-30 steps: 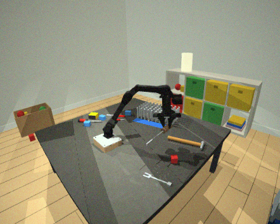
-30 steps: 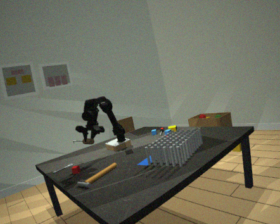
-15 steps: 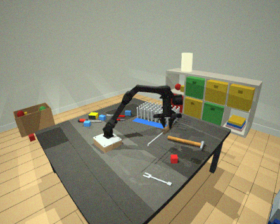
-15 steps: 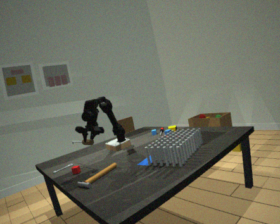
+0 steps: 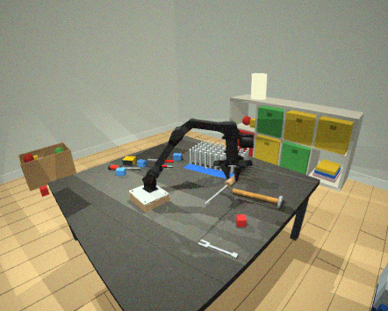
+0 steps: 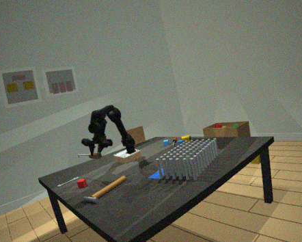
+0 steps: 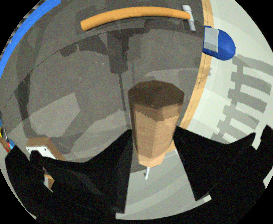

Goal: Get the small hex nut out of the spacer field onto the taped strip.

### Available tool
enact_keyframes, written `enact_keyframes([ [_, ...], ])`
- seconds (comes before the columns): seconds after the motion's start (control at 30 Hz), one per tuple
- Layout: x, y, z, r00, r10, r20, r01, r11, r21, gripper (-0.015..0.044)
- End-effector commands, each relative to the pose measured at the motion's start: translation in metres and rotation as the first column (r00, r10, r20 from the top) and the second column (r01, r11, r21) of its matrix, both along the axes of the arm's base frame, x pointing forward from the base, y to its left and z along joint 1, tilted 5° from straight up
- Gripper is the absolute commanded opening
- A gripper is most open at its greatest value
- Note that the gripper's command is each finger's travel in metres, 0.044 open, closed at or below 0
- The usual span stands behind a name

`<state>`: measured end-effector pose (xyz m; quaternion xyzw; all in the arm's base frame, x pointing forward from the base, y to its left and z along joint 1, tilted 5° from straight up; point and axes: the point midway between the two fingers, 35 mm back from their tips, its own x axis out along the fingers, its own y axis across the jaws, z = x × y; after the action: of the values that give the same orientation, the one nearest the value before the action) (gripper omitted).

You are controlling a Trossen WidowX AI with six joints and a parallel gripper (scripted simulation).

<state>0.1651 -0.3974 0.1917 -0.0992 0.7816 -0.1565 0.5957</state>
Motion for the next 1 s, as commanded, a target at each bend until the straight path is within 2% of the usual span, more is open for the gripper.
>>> enact_keyframes([
  [0.0,-0.001,-0.001,-0.005,1.0,0.003,-0.01,-0.003,1.0,0.001,0.0],
  [0.97,0.003,-0.007,-0.027,1.0,0.003,-0.01,-0.003,1.0,0.001,0.0],
])
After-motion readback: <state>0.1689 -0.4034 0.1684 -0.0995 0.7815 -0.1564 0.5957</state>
